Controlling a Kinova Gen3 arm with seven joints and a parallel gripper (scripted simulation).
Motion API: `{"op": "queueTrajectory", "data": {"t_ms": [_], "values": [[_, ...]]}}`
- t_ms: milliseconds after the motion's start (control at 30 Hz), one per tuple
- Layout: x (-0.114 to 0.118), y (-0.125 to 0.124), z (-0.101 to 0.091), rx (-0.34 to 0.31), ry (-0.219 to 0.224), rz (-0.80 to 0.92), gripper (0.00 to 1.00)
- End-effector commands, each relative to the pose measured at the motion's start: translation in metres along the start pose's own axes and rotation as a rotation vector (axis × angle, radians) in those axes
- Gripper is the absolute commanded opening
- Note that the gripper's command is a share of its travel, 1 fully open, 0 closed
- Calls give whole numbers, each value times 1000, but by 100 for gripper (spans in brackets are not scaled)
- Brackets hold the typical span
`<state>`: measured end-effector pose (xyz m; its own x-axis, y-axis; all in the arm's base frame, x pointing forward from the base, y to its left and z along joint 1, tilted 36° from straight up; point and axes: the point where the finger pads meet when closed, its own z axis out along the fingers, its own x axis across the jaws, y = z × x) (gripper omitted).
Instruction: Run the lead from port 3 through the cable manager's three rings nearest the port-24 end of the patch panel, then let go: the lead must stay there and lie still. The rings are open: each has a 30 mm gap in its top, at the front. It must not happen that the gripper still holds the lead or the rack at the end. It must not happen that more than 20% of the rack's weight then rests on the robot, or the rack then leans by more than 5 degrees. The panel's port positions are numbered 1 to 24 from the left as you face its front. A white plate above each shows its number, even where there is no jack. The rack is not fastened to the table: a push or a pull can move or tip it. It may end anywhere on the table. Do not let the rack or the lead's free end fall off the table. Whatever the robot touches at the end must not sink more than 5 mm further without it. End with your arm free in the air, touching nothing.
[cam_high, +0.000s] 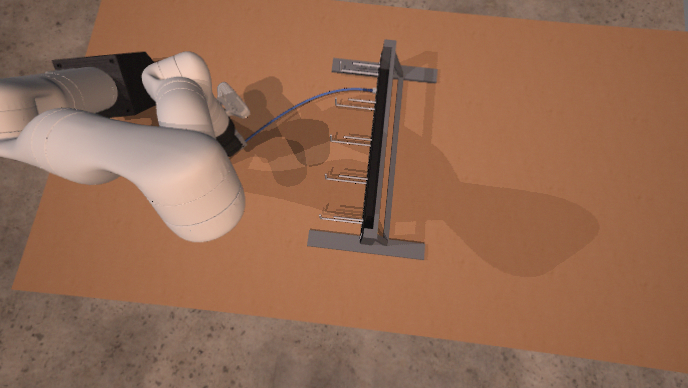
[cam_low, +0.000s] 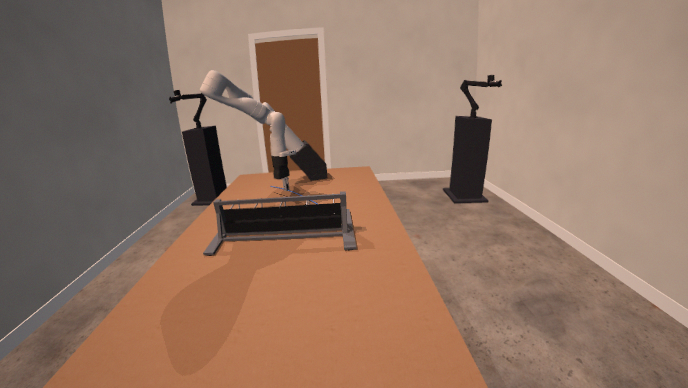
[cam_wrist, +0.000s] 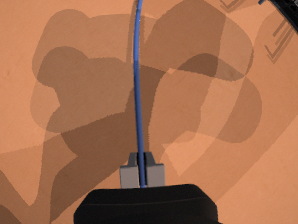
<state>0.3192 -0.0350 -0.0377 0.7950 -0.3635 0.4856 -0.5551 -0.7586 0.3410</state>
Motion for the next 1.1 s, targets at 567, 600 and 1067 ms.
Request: {"op": "queueTrajectory", "data": {"t_ms": [567,600,1067], "values": [[15,-4,-7,-1,3,-40,0],[17,-5,-8,-2,3,-45,0],[47,-13,-22,1,2,-126,0]]}}
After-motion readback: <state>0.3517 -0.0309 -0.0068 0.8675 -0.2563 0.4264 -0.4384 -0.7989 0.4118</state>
